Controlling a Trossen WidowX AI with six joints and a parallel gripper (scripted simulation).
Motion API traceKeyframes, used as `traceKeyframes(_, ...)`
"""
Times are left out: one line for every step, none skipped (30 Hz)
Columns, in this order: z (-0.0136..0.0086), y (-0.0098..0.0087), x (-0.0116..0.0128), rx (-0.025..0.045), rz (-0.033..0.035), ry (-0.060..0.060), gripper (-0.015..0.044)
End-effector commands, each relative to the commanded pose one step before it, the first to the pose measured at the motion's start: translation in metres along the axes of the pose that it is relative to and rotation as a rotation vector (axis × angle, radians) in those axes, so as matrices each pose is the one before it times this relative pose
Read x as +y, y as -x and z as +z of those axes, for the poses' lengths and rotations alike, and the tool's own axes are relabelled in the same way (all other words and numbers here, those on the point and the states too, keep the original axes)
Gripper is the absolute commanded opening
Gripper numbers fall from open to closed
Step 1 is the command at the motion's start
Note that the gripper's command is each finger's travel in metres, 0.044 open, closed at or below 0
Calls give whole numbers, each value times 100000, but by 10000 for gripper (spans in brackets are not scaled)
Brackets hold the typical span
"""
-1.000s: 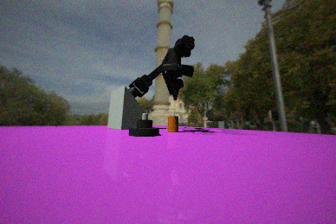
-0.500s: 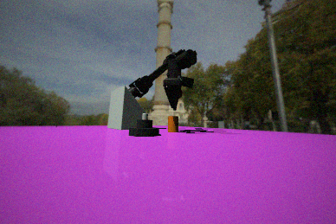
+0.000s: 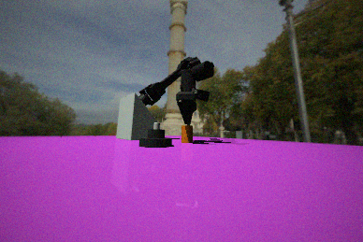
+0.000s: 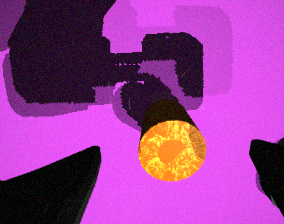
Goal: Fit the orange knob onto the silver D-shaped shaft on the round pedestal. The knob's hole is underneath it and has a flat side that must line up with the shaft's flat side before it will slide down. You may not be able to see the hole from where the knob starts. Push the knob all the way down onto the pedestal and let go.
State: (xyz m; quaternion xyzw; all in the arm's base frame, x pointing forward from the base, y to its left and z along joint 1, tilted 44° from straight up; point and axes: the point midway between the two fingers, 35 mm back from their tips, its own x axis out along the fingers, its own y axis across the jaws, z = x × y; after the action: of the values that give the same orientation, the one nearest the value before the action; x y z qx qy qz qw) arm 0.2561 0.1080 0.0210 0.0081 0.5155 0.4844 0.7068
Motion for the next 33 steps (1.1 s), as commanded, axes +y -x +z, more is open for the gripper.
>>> traceKeyframes(-57,-683,4,52,260,-540,440)
traceKeyframes(2,-164,-7,5,-6,0,440)
traceKeyframes(2,-164,-6,4,-4,0,440)
traceKeyframes(1,-164,-5,3,-3,0,440)
traceKeyframes(1,-164,-3,1,-2,0,440)
traceKeyframes(0,-163,-2,0,0,0,440)
traceKeyframes(0,-163,-1,-1,1,-1,440)
traceKeyframes(-1,-163,0,-2,3,-1,440)
traceKeyframes(-1,-163,1,-3,4,-1,440)
traceKeyframes(-2,-162,3,-5,5,-1,440)
traceKeyframes(-2,-162,4,-6,7,-1,440)
traceKeyframes(-3,-161,5,-7,8,-1,440)
traceKeyframes(-3,-161,6,-8,10,-2,440)
traceKeyframes(-4,-161,7,-9,11,-2,440)
traceKeyframes(-4,-160,8,-10,13,-2,440)
traceKeyframes(-5,-160,10,-11,14,-2,440)
traceKeyframes(-5,-160,11,-12,16,-2,440)
traceKeyframes(-6,-159,12,-13,17,-2,440)
traceKeyframes(-6,-159,13,-15,19,-3,440)
traceKeyframes(-7,-159,14,-16,20,-3,440)
traceKeyframes(-7,-158,15,-17,22,-3,440)
traceKeyframes(-8,-158,16,-18,23,-3,440)
traceKeyframes(-9,-157,17,-19,25,-4,440)
traceKeyframes(-9,-157,19,-20,26,-4,440)
traceKeyframes(-10,-156,20,-21,28,-4,440)
traceKeyframes(-10,-156,21,-22,29,-4,440)
traceKeyframes(-11,-155,22,-23,31,-4,440)
traceKeyframes(-11,-155,23,-23,33,-5,440)
traceKeyframes(-12,-155,24,-24,34,-5,440)
traceKeyframes(-10,-122,20,-20,28,-4,440)
traceKeyframes(-6,-73,12,-12,17,-3,440)
traceKeyframes(-2,-24,4,-4,6,-1,440)
traceKeyframes(0,0,0,0,0,0,414)
